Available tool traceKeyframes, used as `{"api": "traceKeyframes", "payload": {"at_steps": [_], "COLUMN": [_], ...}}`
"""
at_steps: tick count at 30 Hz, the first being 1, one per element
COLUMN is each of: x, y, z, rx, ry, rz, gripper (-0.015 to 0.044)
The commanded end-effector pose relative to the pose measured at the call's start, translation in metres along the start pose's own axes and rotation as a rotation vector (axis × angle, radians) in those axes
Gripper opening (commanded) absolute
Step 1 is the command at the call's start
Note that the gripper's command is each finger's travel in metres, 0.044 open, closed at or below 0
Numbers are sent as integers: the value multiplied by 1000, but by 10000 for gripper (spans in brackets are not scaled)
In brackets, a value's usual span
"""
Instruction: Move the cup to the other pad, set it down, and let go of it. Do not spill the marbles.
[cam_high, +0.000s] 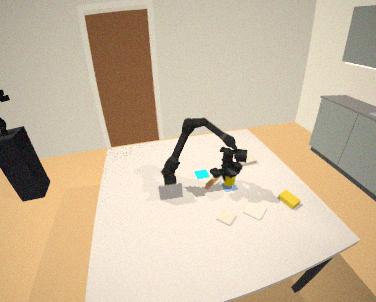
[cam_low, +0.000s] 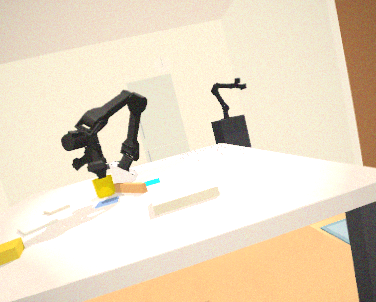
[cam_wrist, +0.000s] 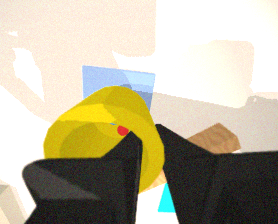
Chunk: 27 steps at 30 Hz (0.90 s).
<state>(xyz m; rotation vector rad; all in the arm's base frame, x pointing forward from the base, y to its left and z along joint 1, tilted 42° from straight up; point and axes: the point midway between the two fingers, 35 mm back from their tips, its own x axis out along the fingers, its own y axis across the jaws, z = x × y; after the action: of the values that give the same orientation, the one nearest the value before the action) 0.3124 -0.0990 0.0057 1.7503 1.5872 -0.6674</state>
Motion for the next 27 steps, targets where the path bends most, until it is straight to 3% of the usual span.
{"api": "traceKeyframes", "payload": {"at_steps": [1, 10, 27], "x": [-13, -40, -36], "y": [1, 0, 0], "z": [1, 0, 0], "rx": [-6, -3, 4], "ry": [-6, -4, -1], "rz": [3, 2, 4], "gripper": [0, 0, 0]}}
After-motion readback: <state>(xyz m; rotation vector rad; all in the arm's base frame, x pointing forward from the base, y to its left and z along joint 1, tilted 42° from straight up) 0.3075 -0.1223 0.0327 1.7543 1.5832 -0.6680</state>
